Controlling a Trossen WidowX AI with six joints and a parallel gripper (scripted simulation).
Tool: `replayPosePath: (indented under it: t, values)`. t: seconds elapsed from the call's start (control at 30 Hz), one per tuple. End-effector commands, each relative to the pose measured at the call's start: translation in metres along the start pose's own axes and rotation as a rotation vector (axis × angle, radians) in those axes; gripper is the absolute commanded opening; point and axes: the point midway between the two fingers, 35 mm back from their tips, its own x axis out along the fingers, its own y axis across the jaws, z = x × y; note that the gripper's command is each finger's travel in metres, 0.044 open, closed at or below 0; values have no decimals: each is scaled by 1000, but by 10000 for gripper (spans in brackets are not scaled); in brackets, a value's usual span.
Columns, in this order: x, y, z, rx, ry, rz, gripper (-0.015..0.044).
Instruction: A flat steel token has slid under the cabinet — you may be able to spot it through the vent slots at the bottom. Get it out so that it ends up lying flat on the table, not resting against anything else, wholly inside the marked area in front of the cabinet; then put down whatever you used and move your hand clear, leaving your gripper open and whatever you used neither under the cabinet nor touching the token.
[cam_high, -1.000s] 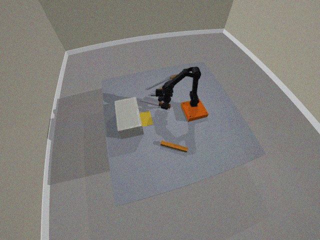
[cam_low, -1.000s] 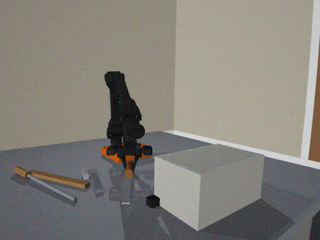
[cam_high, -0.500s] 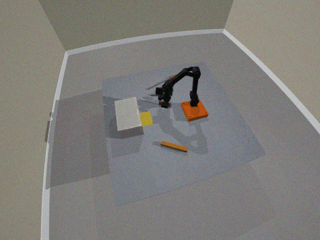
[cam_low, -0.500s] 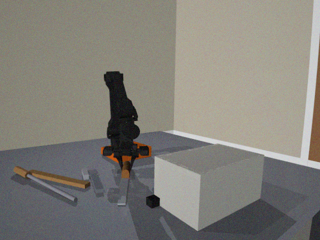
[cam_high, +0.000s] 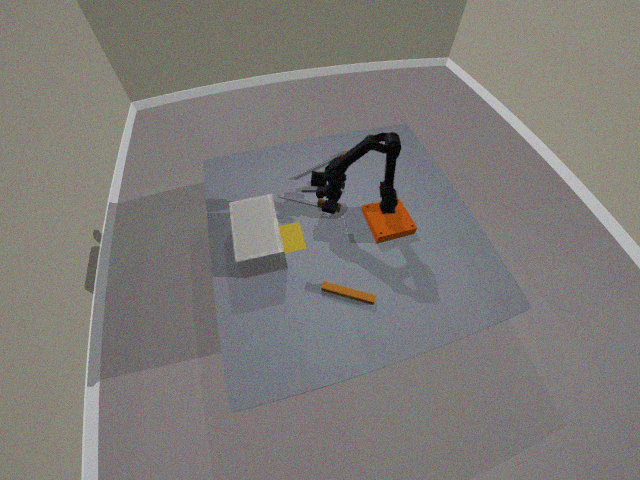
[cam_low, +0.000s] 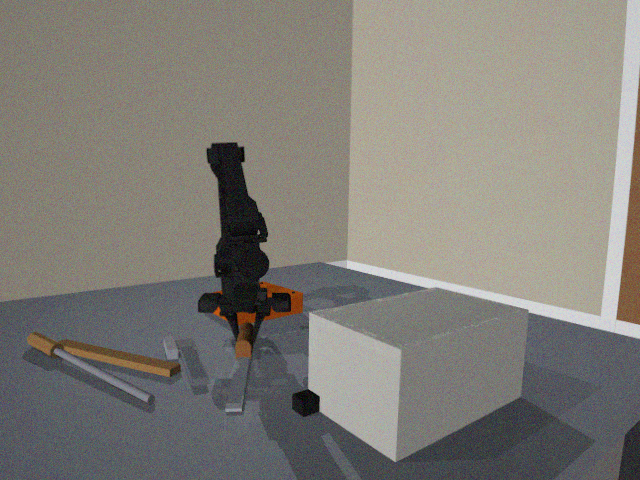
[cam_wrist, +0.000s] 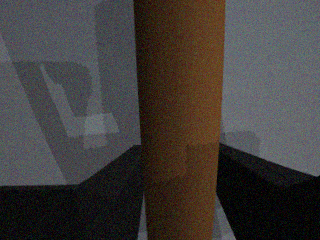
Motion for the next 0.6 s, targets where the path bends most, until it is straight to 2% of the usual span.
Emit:
replayPosePath:
  t: [0.0, 0.57]
  values:
    - [-1, -6, 3, 7, -4, -3, 0]
    - [-1, -22, 9, 7, -4, -4, 0]
